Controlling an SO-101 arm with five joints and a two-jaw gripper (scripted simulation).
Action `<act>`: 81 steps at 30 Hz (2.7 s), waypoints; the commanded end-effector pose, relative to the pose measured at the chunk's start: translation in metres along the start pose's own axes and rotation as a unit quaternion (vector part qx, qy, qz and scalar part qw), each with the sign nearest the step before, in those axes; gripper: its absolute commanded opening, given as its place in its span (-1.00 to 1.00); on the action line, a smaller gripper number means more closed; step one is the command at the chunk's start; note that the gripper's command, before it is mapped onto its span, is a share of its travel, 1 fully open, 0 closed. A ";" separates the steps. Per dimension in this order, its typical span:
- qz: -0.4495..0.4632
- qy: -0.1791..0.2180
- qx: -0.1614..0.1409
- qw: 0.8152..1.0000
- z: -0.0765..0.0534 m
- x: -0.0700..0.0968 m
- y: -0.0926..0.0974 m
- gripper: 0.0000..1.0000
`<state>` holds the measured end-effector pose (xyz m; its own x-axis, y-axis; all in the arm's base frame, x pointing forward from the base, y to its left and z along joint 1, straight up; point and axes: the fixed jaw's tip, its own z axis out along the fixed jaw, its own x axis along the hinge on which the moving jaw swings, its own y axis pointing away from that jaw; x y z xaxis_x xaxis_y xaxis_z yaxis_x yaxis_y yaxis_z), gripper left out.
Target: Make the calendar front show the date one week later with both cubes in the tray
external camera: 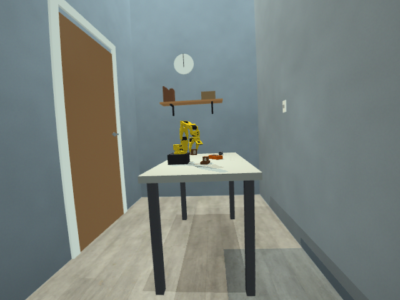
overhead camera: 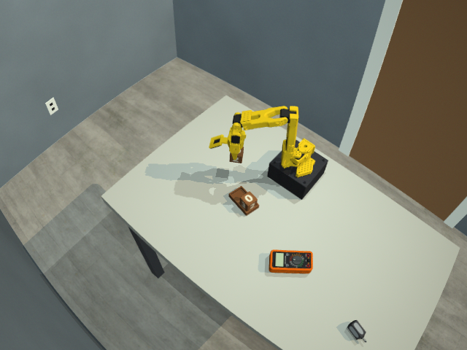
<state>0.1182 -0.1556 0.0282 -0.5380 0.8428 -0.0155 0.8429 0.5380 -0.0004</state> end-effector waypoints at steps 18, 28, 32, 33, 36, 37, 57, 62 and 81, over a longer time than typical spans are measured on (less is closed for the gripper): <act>0.001 -0.008 0.000 1.000 -0.002 0.000 -0.006 -1.00; -0.046 -0.008 0.000 0.999 -0.002 0.002 -0.007 -1.00; -0.085 -0.008 0.000 0.996 -0.002 0.003 -0.008 -1.00; -0.096 -0.008 0.001 0.995 -0.002 0.003 -0.008 -1.00; -0.133 -0.008 0.001 0.991 -0.002 0.004 -0.009 -1.00; -0.147 -0.008 0.001 0.989 -0.002 0.005 -0.009 -1.00; -0.425 -0.007 0.004 0.905 -0.002 0.012 -0.017 -1.00; -0.492 -0.007 0.004 0.871 -0.002 0.014 -0.019 -1.00; -0.705 -0.005 0.006 0.709 -0.002 0.019 -0.027 -1.00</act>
<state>0.0877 -0.1534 0.0282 -0.8795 -0.4759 0.0012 -0.4759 0.8794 -0.0122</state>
